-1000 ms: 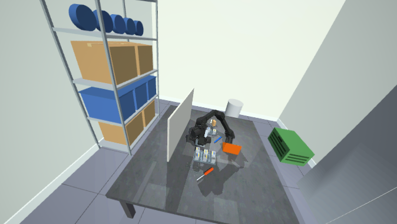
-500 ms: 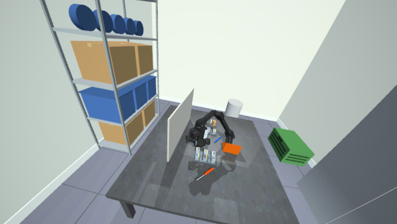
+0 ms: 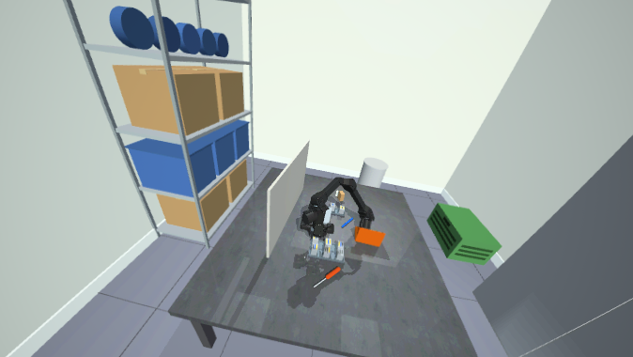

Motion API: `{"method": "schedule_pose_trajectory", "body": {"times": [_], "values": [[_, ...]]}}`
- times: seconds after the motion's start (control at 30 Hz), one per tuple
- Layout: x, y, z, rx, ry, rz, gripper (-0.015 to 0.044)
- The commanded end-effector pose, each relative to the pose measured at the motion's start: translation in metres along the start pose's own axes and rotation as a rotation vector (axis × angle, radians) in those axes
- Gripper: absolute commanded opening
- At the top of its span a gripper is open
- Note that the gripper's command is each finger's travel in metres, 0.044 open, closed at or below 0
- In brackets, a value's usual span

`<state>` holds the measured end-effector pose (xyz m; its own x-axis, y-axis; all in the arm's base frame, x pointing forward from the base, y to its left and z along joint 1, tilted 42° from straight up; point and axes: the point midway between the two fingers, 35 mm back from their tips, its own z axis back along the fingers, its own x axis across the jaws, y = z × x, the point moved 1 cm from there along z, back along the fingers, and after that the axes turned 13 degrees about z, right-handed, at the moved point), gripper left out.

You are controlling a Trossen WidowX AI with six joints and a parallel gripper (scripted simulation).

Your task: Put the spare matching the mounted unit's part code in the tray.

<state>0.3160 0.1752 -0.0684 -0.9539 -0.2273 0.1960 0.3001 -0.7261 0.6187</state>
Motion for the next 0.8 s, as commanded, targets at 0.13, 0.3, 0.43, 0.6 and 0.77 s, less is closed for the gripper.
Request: {"method": "schedule_pose_trajectory", "body": {"times": [0.13,0.3,0.43,0.6,0.77], "values": [[0.001,0.0,-0.016,0.008,-0.003,0.01,0.03],[0.002,0.0,-0.024,0.008,-0.003,0.009,0.03],[0.002,0.001,-0.031,0.009,-0.003,0.009,0.03],[0.003,0.001,-0.039,0.009,-0.003,0.009,0.03],[0.003,0.001,-0.047,0.01,-0.003,0.009,0.03]]}}
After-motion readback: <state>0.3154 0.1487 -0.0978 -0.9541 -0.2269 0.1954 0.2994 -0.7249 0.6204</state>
